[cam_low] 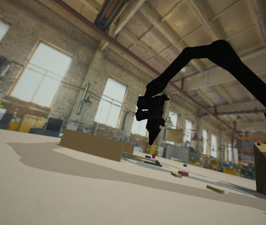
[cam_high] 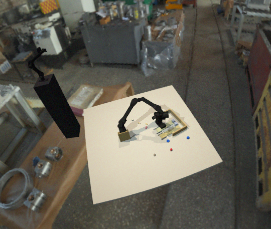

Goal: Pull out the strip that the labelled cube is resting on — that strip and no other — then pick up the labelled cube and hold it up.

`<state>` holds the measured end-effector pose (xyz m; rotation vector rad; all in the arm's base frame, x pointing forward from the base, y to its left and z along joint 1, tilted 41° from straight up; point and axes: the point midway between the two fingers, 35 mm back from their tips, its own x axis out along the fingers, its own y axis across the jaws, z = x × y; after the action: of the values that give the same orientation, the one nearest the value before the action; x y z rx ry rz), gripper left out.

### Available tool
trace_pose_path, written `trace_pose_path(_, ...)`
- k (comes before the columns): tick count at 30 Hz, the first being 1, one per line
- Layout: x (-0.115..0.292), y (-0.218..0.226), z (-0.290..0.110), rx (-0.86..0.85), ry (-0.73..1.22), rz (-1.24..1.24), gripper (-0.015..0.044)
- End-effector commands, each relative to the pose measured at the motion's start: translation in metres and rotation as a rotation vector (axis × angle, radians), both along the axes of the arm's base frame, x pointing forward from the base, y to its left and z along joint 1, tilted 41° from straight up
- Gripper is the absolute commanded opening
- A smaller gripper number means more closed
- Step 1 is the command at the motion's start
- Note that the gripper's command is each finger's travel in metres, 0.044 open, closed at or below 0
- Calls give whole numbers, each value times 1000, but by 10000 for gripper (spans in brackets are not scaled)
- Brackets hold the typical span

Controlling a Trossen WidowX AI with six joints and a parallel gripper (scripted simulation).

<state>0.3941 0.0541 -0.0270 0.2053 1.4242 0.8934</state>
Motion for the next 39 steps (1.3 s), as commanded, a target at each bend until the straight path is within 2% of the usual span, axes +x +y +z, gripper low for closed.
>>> trace_pose_path(1, -3, 5, -7, 0, 11, 0, 0)
trace_pose_path(39, -11, 40, -42, 4, 12, 0, 0)
